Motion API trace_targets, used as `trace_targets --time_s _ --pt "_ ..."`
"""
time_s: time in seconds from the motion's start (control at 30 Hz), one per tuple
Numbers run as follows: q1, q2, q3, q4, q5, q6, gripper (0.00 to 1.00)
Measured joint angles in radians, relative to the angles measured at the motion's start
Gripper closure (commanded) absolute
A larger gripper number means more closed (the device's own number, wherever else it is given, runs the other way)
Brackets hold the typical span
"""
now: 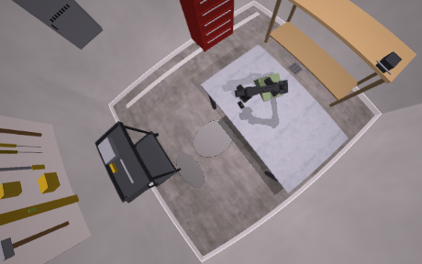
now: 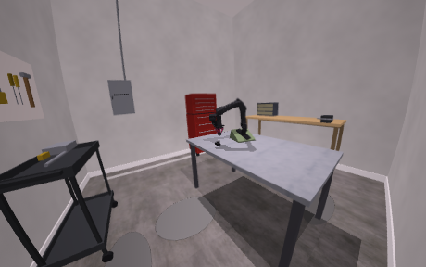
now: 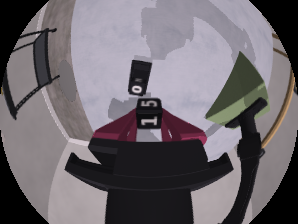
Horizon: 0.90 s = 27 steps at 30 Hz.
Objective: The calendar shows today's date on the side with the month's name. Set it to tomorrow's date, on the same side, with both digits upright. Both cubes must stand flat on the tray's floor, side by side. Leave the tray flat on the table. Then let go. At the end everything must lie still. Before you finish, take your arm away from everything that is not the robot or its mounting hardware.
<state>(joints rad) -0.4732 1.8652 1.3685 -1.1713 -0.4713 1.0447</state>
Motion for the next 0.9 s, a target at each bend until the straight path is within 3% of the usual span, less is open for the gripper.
trace_targets --time_s 0.3,0.7,0.9 --pt "0.074 -0.175 -0.154 0.016 -0.005 -0.285 0.74" --pt "0.15 -0.352 -0.32 0.045 -0.009 -0.616 0.74" --pt "0.151 -0.365 -0.327 0.049 -0.009 -0.689 0.74"
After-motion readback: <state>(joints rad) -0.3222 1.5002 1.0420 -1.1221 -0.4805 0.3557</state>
